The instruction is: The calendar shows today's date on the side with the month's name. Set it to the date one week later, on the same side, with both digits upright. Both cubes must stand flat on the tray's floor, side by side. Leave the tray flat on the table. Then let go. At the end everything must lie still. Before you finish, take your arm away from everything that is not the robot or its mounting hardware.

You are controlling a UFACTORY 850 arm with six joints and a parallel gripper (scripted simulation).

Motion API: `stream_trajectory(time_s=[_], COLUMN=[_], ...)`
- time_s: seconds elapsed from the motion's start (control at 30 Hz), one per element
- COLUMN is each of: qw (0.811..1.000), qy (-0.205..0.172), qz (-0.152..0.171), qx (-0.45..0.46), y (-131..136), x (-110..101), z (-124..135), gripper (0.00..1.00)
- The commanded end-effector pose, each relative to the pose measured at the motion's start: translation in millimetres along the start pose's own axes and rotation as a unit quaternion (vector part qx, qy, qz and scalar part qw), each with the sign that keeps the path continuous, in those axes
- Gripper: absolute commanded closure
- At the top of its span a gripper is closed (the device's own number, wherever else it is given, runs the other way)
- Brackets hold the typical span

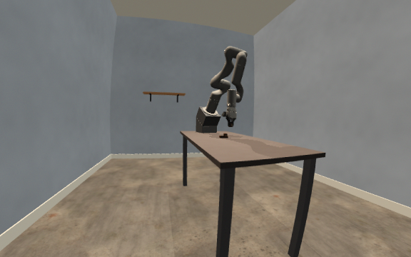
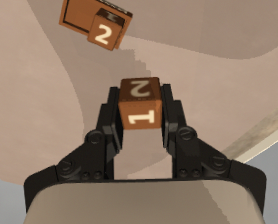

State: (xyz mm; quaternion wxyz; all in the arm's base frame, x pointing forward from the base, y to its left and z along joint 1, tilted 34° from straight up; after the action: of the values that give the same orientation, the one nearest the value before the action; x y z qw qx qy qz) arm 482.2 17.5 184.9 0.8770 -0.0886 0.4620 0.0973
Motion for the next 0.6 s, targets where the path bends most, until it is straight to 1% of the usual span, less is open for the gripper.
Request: stream_trajectory(time_s=[0.0,0.07,0.1,0.27,0.3,0.37,0.47,0.57], qw=[0.999,0.993,0.993,0.979,0.979,0.97,0.964,0.964], qy=[0.002,0.003,0.003,0.004,0.005,0.005,0.006,0.006], qz=[0.007,0.008,0.008,0.009,0.009,0.009,0.01,0.01], qx=[0.054,0.114,0.116,0.202,0.205,0.242,0.265,0.266], y=[7.0,16.3,16.6,30.2,30.8,36.7,40.6,40.8], x=[0.1,0.3,0.3,0.2,0.2,0.0,-0.1,-0.1], z=[3.8,7.2,7.3,11.9,12.0,13.8,14.9,15.0], gripper=[0.73,0.73,0.73,0.73,0.73,0.73,0.73,0.73])
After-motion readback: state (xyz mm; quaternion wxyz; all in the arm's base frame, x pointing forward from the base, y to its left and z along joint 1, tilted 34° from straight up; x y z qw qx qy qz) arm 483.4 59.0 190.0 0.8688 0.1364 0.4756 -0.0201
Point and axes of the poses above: the point where the finger pads meet when closed, its own x axis out along the fingers, its own y axis across the jaws, z = x × y, the point moved 2 cm from there along -x, back along the fingers, and after that the axes turned 4 degrees about x, right-handed, at the moved point
